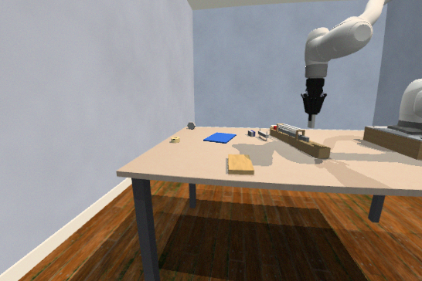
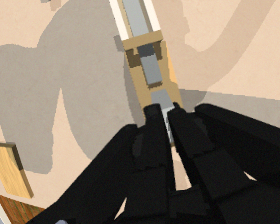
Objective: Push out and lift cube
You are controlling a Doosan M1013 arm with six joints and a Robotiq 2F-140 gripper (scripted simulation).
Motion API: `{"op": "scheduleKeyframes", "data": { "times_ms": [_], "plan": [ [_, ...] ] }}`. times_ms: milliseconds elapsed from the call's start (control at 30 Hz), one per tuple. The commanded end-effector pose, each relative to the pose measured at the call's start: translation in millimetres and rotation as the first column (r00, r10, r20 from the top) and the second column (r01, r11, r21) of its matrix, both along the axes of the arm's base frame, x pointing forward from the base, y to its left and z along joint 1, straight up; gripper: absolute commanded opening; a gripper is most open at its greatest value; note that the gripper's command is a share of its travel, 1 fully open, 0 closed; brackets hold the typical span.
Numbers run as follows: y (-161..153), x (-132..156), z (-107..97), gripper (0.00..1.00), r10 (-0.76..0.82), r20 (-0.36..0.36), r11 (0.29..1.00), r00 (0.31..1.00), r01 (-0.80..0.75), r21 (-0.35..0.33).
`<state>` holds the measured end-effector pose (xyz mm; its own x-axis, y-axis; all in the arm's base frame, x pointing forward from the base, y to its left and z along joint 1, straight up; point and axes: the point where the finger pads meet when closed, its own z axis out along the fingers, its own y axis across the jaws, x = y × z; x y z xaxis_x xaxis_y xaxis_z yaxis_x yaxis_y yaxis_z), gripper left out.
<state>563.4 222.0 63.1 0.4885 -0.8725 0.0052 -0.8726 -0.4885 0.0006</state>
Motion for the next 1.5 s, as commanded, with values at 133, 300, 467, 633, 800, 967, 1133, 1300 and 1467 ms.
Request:
{"op": "scheduleKeyframes", "data": {
  "times_ms": [133, 300, 467, 633, 800, 967, 1133, 1300, 1467],
  "plan": [
    [0.0, 0.0, 0.1, 0.0, 0.0, 0.0, 1.0, 1.0, 0.0, 0.0],
    [-26.1, 24.0, 0.7, 0.0, 0.0, 0.0, 1.0, 1.0, 0.0, 0.0],
    [-115.3, 81.2, 1.8, 0.0, 0.002, 0.0, 1.0, 1.0, -0.002, 0.0],
    [-181.8, 109.4, 1.8, 0.0, 0.003, 0.0, 1.0, 1.0, -0.003, 0.0],
    [-263.7, 148.6, 1.0, 0.25, 0.003, 0.0, 1.0, 1.0, -0.003, 0.0],
    [-266.2, 150.0, 1.0, 0.25, 0.003, 0.0, 1.0, 1.0, -0.003, 0.0],
    [-266.2, 150.0, 1.0, 0.25, 0.003, 0.0, 1.0, 1.0, -0.003, 0.0],
    [-266.2, 150.0, 1.0, 0.25, 0.003, 0.0, 1.0, 1.0, -0.003, 0.0],
    [-266.2, 150.0, 1.0, 0.25, 0.003, 0.0, 1.0, 1.0, -0.003, 0.0]
  ]
}}
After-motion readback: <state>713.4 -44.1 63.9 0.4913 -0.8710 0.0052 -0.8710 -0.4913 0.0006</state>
